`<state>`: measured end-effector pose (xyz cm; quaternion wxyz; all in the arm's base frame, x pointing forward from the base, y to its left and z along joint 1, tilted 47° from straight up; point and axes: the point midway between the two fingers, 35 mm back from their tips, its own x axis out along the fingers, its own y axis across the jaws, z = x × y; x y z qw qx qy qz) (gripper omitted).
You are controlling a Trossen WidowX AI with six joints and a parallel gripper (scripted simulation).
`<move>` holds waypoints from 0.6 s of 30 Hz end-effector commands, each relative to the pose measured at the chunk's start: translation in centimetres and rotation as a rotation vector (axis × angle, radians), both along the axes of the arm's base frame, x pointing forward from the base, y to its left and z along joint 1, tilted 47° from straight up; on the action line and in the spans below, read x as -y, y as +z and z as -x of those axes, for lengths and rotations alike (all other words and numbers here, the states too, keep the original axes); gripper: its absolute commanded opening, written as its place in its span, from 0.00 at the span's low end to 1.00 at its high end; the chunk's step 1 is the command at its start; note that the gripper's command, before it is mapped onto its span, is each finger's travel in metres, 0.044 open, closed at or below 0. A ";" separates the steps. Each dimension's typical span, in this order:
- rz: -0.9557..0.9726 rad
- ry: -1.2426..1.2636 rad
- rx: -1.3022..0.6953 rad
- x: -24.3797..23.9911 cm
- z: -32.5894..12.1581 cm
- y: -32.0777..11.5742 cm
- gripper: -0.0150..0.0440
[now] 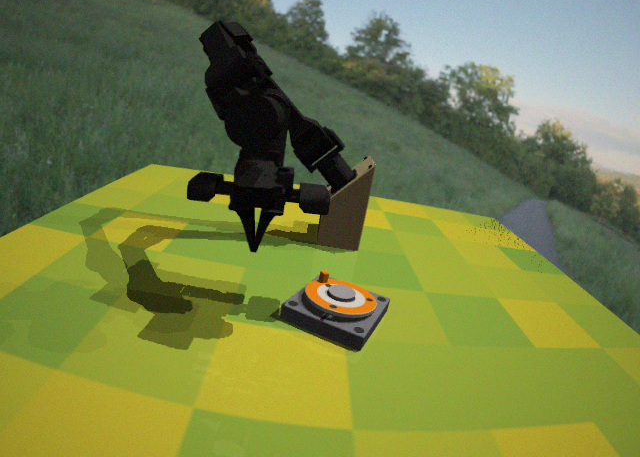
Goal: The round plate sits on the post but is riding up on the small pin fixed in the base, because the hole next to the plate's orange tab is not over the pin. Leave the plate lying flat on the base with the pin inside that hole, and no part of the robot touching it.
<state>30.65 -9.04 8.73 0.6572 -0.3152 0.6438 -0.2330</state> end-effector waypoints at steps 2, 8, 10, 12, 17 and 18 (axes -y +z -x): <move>-0.009 -0.028 0.001 -5.4 1.9 -5.1 0.25; 0.019 -0.051 0.017 -8.8 4.6 -8.2 0.25; 0.019 -0.051 0.017 -8.8 4.6 -8.2 0.25; 0.019 -0.051 0.017 -8.7 4.6 -8.3 0.25; 0.018 -0.050 0.017 -7.3 4.4 -9.7 0.25; 0.018 -0.050 0.017 -6.9 4.4 -10.1 0.25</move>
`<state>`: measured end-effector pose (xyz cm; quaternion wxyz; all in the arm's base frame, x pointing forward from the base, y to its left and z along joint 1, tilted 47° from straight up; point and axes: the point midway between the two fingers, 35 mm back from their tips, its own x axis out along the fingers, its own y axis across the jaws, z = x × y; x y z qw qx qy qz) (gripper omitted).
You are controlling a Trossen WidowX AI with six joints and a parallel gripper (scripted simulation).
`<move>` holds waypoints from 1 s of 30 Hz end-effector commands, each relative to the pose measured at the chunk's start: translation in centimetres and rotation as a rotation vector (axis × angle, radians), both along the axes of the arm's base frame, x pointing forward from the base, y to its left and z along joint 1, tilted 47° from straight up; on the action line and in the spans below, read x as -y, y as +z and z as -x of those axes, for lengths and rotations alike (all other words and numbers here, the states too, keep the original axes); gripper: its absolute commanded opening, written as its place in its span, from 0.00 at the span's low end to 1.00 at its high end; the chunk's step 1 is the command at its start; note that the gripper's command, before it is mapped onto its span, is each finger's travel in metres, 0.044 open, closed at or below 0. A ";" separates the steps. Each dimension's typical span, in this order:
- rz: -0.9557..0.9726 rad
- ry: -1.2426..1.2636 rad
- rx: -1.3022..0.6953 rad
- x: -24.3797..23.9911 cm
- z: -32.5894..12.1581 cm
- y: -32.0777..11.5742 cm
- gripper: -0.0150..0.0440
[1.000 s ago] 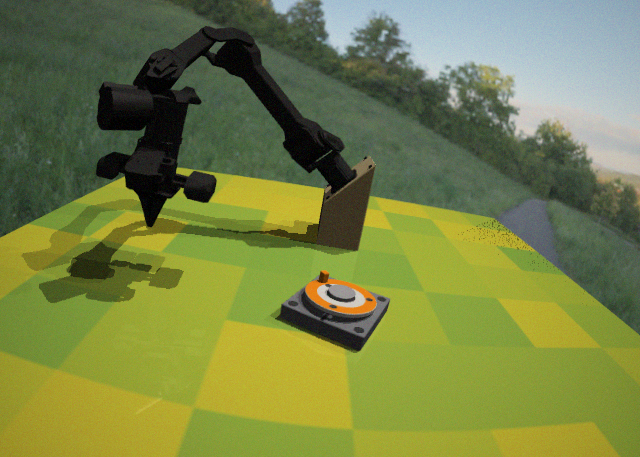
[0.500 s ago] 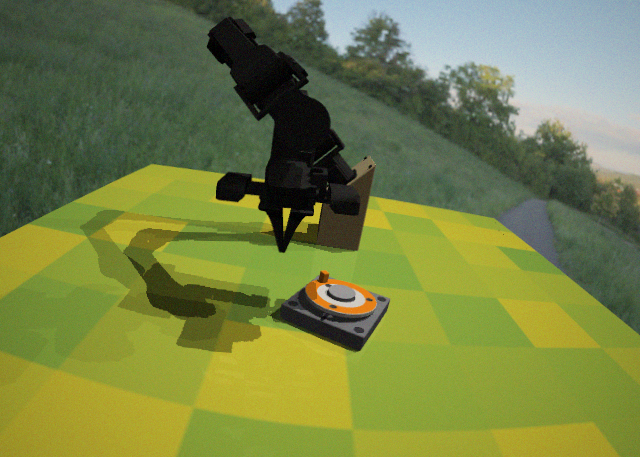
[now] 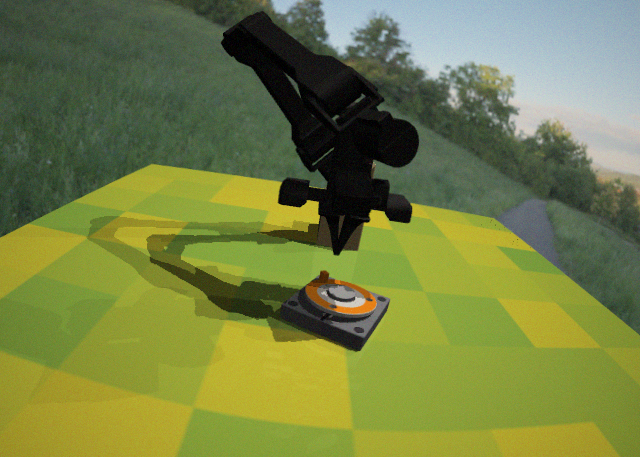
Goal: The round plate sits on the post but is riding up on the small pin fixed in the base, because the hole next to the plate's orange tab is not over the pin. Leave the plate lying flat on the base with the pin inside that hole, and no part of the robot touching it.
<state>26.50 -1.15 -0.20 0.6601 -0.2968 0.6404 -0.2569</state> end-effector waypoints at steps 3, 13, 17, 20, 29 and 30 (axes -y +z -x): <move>0.013 0.001 -0.015 2.1 0.2 -2.1 0.25; 0.015 0.000 -0.015 2.9 0.1 -2.3 0.25; 0.015 0.000 -0.015 3.3 -0.3 -1.8 0.25; 0.015 0.000 -0.015 3.5 -0.5 -1.6 0.25; 0.016 0.000 -0.014 4.2 -1.1 -1.0 0.25; 0.016 0.000 -0.014 4.2 -1.2 -0.9 0.25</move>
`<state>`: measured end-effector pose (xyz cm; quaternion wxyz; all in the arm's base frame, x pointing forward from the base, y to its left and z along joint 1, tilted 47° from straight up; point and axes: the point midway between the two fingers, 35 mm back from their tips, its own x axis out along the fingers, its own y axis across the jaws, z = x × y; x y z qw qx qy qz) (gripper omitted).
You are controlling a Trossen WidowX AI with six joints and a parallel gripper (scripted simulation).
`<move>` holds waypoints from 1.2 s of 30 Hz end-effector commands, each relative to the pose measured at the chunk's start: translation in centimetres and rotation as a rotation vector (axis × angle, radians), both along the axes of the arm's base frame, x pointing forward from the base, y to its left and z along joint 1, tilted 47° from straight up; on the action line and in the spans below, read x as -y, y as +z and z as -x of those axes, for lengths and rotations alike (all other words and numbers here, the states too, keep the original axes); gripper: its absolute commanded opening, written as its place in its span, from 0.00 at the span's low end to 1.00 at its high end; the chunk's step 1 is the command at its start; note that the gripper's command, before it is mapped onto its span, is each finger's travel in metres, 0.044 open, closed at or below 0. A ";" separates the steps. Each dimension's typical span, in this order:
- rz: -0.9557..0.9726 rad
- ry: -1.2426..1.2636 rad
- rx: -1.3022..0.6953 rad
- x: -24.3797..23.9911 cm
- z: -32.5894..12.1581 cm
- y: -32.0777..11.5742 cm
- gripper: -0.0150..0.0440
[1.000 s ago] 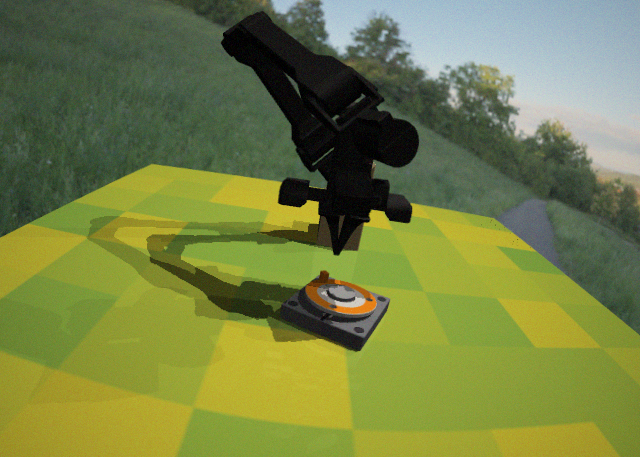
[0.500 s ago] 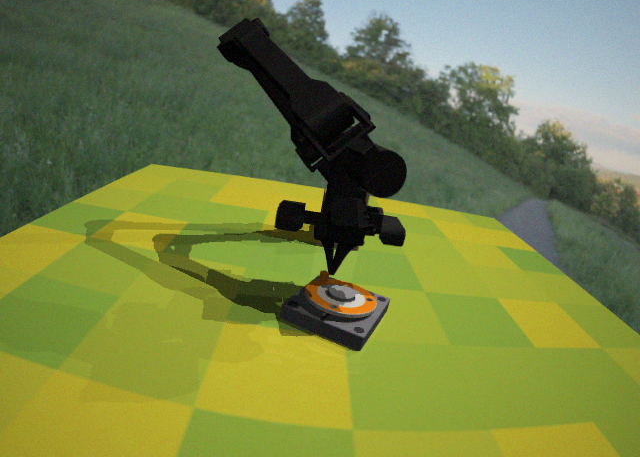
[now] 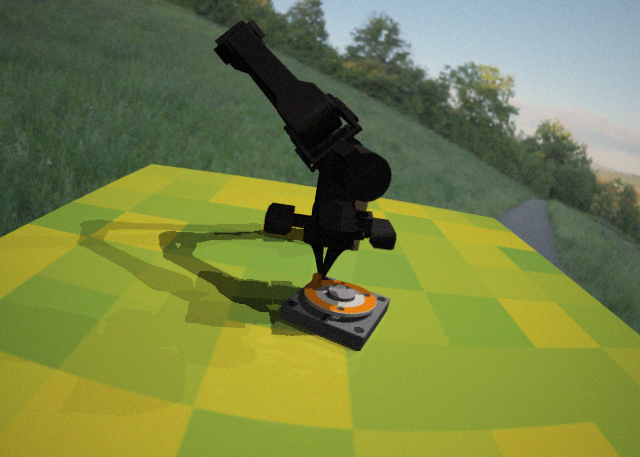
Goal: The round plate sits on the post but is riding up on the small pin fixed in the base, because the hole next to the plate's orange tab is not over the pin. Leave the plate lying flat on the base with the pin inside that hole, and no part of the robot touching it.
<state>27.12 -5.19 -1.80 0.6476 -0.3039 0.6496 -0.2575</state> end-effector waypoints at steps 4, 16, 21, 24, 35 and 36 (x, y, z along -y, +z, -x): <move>0.003 0.004 0.017 0.4 -0.9 0.9 0.25; 0.003 0.004 0.018 0.8 -2.2 1.6 0.25; 0.003 0.004 0.018 0.9 -2.7 1.8 0.25; 0.003 0.004 0.018 0.8 -3.1 1.9 0.25; 0.003 0.004 0.019 0.8 -4.5 2.0 0.25; 0.003 0.004 0.019 0.8 -4.6 2.0 0.25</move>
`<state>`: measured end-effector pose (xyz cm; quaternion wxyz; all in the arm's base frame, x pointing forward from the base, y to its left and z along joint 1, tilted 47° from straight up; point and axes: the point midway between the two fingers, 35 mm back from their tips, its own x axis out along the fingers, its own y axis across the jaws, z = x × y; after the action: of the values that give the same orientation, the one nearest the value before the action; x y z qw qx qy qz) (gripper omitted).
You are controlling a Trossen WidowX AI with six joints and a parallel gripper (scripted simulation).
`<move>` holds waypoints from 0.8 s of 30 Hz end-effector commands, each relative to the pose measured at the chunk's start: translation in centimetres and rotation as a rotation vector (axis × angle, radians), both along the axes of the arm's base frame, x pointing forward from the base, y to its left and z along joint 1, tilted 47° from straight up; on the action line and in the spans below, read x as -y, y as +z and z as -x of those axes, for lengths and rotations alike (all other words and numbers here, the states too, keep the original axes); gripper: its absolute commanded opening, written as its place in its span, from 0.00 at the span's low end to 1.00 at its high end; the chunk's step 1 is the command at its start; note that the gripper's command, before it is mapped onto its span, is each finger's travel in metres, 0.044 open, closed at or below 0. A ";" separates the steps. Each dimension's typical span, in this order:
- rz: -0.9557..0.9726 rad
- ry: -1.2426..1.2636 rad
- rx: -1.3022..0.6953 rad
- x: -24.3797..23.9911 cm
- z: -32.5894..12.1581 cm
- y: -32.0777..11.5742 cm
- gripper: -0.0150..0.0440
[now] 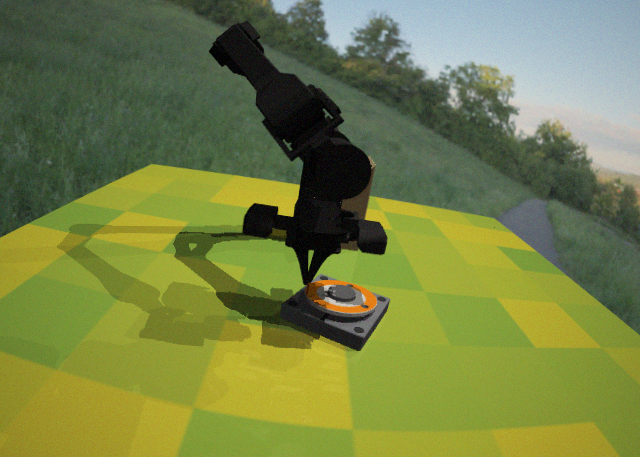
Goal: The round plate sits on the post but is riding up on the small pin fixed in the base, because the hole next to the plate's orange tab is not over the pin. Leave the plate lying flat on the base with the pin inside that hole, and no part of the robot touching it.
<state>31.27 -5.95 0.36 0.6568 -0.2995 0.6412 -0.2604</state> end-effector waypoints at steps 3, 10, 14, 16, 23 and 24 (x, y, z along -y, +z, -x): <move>0.006 0.004 -0.008 0.0 -0.8 -0.1 0.25; 0.006 0.004 -0.007 -0.2 -1.6 -0.2 0.25; 0.006 0.004 -0.007 -0.4 -2.0 -0.3 0.25; 0.006 0.004 -0.007 -0.5 -2.2 -0.4 0.25; 0.006 0.004 -0.007 -0.9 -2.9 -0.6 0.25; 0.006 0.004 -0.006 -0.9 -3.0 -0.7 0.25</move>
<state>33.99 -5.24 0.00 0.6560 -0.3019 0.6412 -0.2597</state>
